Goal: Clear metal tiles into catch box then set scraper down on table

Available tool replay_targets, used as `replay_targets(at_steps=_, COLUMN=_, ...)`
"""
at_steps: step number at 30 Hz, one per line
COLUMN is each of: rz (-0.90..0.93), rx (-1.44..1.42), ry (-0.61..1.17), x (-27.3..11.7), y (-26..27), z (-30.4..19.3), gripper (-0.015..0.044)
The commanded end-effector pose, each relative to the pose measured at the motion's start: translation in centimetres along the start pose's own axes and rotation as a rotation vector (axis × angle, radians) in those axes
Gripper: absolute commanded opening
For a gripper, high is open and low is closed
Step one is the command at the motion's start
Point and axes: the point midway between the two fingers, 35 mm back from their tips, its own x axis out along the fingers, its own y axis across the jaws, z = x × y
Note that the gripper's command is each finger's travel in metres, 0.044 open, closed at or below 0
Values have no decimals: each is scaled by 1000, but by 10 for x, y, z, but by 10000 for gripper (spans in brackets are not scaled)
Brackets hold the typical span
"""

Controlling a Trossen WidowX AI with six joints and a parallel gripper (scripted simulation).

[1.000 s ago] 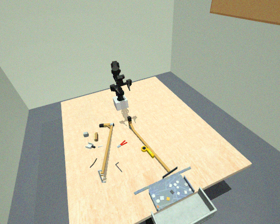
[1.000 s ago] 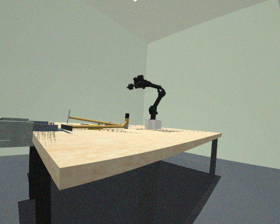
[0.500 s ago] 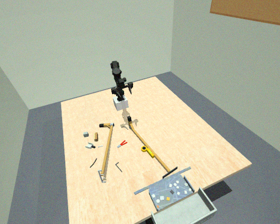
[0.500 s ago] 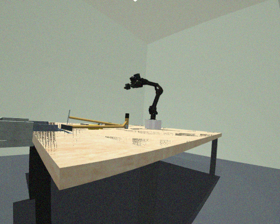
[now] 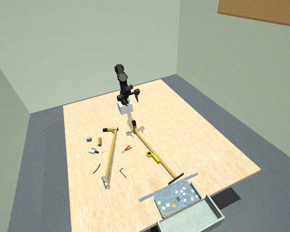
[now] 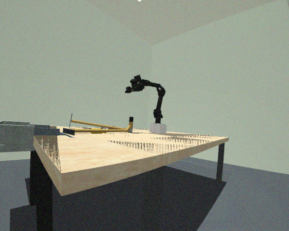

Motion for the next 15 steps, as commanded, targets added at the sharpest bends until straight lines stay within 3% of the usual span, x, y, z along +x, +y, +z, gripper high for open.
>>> replay_targets(at_steps=1, rz=-1, rx=-8, ry=26, x=11, y=0, z=2, gripper=440)
replay_targets(at_steps=15, rz=7, rx=-16, ry=132, x=52, y=0, z=-1, gripper=440)
